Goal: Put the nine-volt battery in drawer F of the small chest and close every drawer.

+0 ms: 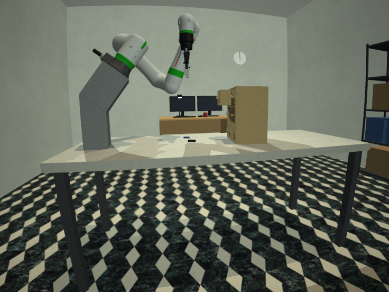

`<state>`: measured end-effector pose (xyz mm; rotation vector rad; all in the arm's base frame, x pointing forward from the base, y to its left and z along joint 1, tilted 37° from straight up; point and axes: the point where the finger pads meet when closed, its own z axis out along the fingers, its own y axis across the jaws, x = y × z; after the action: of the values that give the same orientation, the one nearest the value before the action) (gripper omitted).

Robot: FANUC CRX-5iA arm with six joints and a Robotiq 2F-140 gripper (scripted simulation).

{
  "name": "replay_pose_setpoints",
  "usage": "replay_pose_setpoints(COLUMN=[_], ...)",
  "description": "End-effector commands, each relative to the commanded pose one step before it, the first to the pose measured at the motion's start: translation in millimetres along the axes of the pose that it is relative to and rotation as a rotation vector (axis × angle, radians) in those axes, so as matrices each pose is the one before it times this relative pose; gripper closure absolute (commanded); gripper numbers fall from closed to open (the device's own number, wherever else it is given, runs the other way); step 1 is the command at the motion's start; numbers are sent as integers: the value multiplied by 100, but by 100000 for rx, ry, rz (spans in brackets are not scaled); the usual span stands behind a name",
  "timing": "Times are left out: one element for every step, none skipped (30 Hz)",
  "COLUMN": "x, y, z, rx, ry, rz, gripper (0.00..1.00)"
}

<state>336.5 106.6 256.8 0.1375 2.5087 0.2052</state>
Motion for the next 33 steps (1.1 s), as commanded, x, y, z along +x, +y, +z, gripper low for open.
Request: replay_pose_setpoints(x=[883,283,0,0,289,301,306,299,296,282,263,245,221,191,163,134,105,76,50,0,0,28,11,2,-7,-48,-122,-217,-323,-430,-527,-557,-616], y=[596,185,0,0,199,202,203,205,196,189,180,163,146,132,111,90,69,50,32,0,0,18,7,1,0,-3,-6,-9,-8,-1,9,-23,14], z=[164,52,0,0,59,58,57,60,56,54,53,46,41,39,32,26,19,14,9,0,0,5,2,0,9,57,142,248,358,453,541,812,814], rx=[32,5,0,0,-4,0,3,-3,2,0,-2,1,2,-2,-1,0,1,1,1,0,0,0,0,0,3,20,45,62,48,-23,-121,204,-119], ry=[-52,0,0,0,1,0,0,1,-1,1,1,-1,-1,2,1,0,-1,-1,-1,0,0,0,0,0,-56,-367,-927,-1672,-2547,-3500,-4442,-4989,-5873], rz=[15,-3,0,0,2,0,-2,2,-1,0,1,-1,-1,2,0,0,-1,-1,-1,0,0,0,0,0,-1,-6,-13,-19,-14,9,51,-27,25], gripper=[0,0,0,0,0,0,0,0,0,0,0,0,0,0,0,0,0,0,0,0,0,0,0,0,0,0,0,0,0,0,0,0,0])
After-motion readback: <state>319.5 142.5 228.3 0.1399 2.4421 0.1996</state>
